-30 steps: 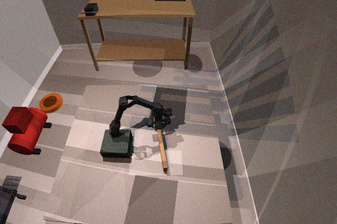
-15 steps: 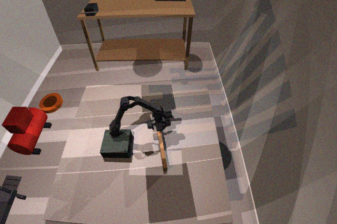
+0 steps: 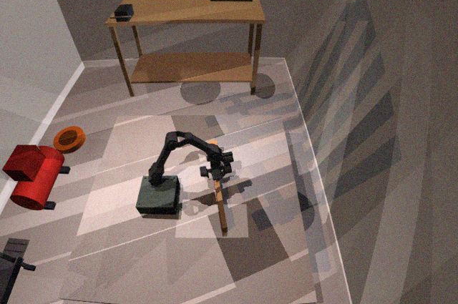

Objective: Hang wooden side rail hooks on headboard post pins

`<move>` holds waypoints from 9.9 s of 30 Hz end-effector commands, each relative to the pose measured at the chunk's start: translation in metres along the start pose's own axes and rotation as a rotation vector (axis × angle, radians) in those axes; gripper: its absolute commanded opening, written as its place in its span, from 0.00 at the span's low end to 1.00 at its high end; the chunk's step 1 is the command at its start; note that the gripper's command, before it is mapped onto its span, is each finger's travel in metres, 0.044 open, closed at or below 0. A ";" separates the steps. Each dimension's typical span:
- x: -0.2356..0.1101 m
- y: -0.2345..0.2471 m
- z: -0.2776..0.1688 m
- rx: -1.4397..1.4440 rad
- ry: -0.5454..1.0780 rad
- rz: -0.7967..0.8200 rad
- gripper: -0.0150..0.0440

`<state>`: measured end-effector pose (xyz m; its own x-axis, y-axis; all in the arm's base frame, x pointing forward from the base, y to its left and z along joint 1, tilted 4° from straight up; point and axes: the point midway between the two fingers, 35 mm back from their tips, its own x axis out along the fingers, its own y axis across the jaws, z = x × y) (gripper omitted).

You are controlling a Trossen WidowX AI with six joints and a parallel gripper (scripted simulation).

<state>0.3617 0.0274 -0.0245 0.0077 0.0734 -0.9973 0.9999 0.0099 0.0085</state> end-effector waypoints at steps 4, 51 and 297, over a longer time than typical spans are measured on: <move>0.004 -0.003 0.001 0.004 -0.003 -0.008 0.82; 0.003 -0.016 -0.001 0.161 -0.004 -0.009 0.25; -0.021 -0.008 -0.007 0.161 -0.004 -0.008 0.25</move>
<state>0.3471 0.0312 -0.0075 -0.0194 0.0681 -0.9975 0.9878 -0.1530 -0.0297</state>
